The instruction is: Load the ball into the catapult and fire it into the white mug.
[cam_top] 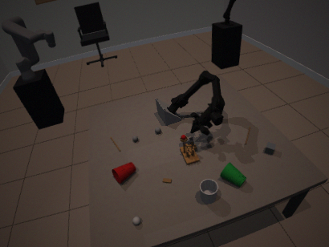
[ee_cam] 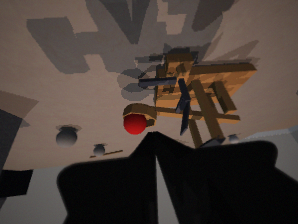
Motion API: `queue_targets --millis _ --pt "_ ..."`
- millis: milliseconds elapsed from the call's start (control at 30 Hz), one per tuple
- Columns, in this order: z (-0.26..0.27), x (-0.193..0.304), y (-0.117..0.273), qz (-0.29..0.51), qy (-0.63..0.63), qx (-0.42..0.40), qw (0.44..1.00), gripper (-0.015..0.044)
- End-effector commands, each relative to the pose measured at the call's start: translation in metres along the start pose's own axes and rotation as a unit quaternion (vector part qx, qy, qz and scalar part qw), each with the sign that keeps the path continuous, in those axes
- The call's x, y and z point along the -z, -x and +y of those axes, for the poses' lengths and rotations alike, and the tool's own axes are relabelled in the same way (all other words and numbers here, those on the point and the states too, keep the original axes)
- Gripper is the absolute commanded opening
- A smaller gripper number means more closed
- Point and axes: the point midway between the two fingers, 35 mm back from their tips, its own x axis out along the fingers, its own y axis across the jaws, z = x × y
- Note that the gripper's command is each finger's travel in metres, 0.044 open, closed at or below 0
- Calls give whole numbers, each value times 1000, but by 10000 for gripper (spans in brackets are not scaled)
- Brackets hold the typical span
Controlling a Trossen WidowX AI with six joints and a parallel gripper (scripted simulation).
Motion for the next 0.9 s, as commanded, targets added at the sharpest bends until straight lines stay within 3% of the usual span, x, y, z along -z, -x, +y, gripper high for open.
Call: queue_targets --millis 0,867 --pt "0 -6 -9 0 -2 -4 1000 0" --pt "4 -35 -40 -2 -2 -4 1000 0"
